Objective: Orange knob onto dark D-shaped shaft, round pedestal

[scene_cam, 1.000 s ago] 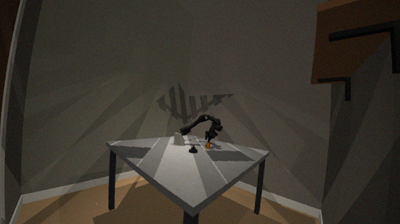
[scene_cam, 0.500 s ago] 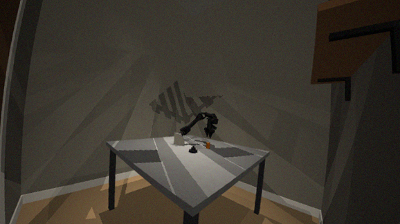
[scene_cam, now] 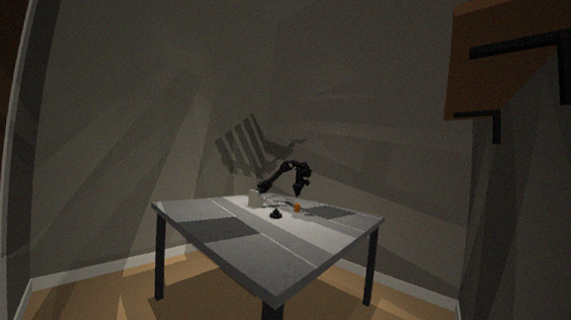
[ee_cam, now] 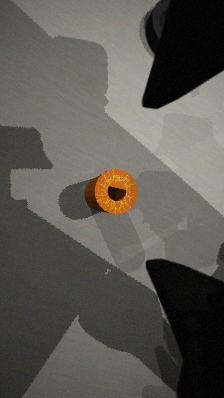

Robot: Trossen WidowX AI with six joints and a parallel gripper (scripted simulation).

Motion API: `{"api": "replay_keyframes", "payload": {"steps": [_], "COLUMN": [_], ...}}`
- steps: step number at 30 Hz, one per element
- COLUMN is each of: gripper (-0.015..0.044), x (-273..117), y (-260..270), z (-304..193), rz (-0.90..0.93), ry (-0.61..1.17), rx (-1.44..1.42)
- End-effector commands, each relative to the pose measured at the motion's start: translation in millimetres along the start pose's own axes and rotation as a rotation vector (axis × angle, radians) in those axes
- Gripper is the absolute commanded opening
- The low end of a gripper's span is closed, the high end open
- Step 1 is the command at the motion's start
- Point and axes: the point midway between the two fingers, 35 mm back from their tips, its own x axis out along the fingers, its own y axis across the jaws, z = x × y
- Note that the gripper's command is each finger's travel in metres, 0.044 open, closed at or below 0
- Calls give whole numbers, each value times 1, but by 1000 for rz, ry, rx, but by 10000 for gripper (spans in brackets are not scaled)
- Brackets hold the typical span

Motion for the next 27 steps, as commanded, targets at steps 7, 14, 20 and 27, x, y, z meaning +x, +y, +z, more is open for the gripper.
{"api": "replay_keyframes", "payload": {"steps": [7,14,20,27], "gripper": [440,440,440,440], "x": [0,0,31,47], "y": [1,1,1,2], "z": [1,1,2,2], "rz": [5,5,5,6], "ry": [-7,-7,-8,-8], "rx": [507,507,506,506]}}
